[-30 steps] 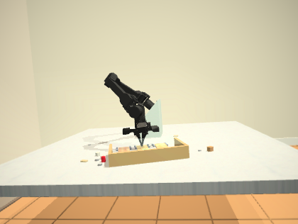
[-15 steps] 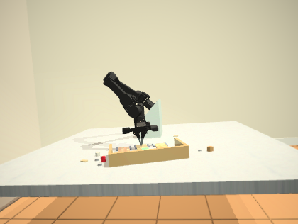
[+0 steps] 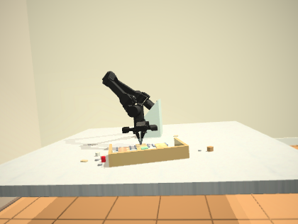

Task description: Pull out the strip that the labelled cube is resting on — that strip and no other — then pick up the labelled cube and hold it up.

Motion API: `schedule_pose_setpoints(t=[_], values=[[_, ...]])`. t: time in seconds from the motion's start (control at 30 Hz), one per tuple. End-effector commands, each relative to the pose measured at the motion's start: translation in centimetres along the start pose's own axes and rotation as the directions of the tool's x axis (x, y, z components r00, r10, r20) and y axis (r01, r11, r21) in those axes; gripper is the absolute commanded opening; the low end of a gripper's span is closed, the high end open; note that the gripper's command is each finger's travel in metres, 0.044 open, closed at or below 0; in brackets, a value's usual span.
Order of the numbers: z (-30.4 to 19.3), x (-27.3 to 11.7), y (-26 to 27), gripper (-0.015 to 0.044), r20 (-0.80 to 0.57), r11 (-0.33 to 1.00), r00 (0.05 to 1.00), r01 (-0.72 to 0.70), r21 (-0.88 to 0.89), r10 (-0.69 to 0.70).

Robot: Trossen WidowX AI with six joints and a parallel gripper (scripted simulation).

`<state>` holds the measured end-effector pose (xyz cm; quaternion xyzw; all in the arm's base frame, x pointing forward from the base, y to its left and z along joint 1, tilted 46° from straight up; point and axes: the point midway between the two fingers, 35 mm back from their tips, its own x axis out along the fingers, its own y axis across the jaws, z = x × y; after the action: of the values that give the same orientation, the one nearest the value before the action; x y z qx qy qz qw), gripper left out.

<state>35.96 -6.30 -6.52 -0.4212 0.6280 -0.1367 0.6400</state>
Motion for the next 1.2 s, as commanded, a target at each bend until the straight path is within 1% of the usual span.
schedule_pose_setpoints(t=[0.0, 1.17], values=[[-1.6, 0.5, 0.1, 0.0000, -0.022, 1.000, 1.000, -0.005, -0.010, 0.005], [-6.3, 0.4, 0.0, 0.0000, -0.024, 1.000, 1.000, -0.005, -0.012, 0.005]])
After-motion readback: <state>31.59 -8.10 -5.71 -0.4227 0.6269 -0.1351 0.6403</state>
